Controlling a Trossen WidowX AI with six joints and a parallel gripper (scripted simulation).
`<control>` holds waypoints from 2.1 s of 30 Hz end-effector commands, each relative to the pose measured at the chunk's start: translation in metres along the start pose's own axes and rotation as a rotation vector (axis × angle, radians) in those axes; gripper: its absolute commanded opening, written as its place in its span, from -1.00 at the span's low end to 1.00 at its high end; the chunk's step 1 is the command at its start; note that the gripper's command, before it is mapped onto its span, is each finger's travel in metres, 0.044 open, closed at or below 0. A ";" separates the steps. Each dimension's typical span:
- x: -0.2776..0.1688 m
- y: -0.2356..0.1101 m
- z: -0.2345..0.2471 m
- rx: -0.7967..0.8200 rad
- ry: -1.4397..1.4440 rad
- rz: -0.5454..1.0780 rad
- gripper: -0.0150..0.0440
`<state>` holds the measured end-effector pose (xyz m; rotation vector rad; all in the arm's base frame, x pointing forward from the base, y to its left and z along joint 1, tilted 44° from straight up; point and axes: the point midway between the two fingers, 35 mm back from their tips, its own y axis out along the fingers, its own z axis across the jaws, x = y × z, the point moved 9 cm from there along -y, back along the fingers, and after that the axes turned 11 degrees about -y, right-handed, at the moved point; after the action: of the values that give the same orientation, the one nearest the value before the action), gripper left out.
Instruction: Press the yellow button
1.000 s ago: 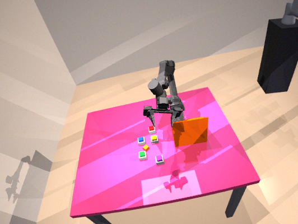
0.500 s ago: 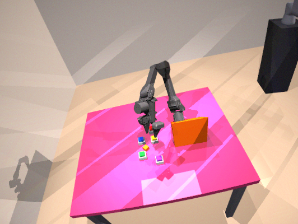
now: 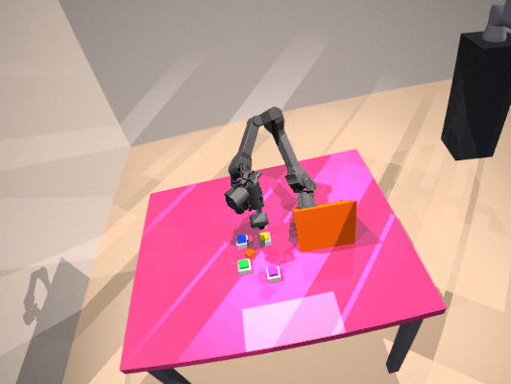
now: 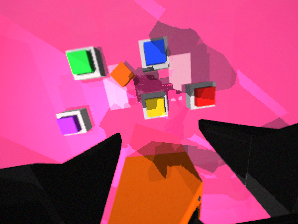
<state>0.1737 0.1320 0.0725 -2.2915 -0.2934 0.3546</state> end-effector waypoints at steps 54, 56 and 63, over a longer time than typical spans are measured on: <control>0.001 0.096 -0.004 -0.017 0.019 0.003 -0.42; 0.001 0.096 -0.004 -0.017 0.019 0.003 -0.42; 0.001 0.096 -0.004 -0.017 0.019 0.003 -0.42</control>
<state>0.1869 0.0669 0.0043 -2.3054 -0.2834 0.3221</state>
